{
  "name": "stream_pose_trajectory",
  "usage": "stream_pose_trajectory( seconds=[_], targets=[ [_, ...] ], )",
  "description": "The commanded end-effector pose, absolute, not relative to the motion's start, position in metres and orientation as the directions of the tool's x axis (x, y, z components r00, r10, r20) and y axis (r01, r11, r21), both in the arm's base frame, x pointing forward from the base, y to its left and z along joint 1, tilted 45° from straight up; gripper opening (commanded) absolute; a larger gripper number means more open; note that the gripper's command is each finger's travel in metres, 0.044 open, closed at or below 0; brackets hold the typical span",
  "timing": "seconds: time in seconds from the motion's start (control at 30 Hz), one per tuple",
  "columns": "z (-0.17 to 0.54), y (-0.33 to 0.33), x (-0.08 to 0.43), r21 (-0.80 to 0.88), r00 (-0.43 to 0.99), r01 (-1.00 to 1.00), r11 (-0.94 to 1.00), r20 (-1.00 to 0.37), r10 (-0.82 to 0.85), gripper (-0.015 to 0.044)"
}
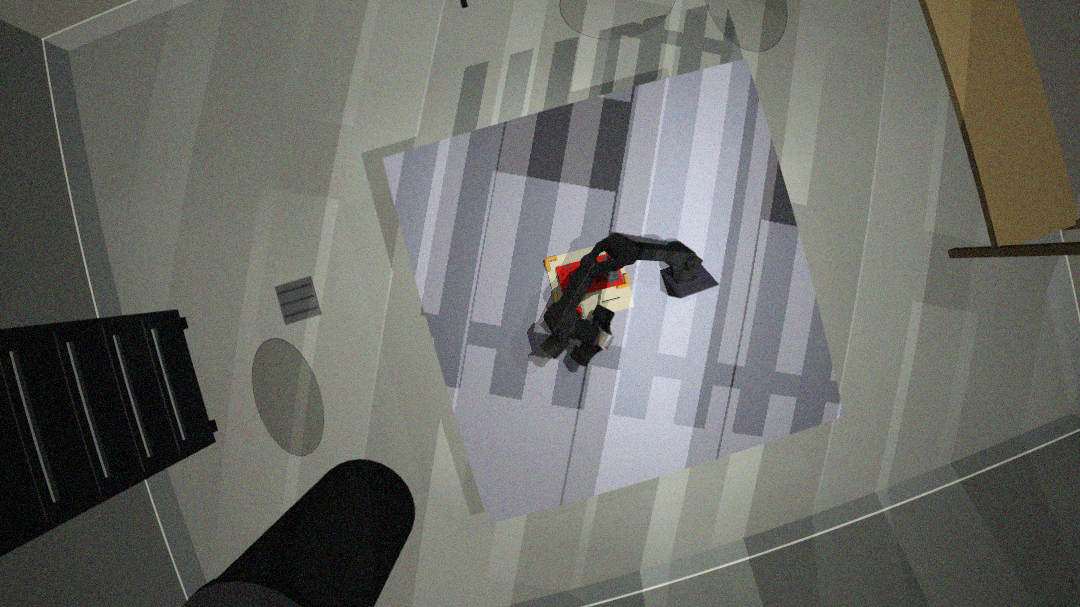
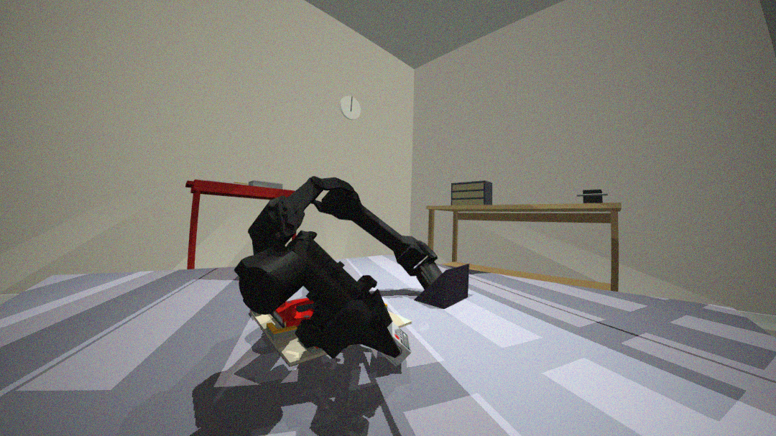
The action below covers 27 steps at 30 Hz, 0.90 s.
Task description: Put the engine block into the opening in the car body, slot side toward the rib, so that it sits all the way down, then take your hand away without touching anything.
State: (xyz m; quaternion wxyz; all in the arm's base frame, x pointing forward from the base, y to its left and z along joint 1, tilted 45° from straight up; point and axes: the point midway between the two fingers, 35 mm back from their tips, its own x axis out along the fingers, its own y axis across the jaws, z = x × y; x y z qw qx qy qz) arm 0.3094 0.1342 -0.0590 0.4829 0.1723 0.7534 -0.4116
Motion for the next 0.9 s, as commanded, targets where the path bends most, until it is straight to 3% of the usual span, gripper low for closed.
stream_pose_trajectory(
  seconds=[0.0,0.57,0.87],
  targets=[
    [-0.063,0.127,0.31,-0.463,-0.483,0.659,0.592,-0.865,-0.138,0.0],
    [-0.06,0.132,0.31,-0.456,-0.476,0.658,0.6,-0.869,-0.138,0.044],
    [-0.051,0.135,0.315,-0.461,-0.481,0.659,0.594,-0.866,-0.138,0.044]
  ],
)
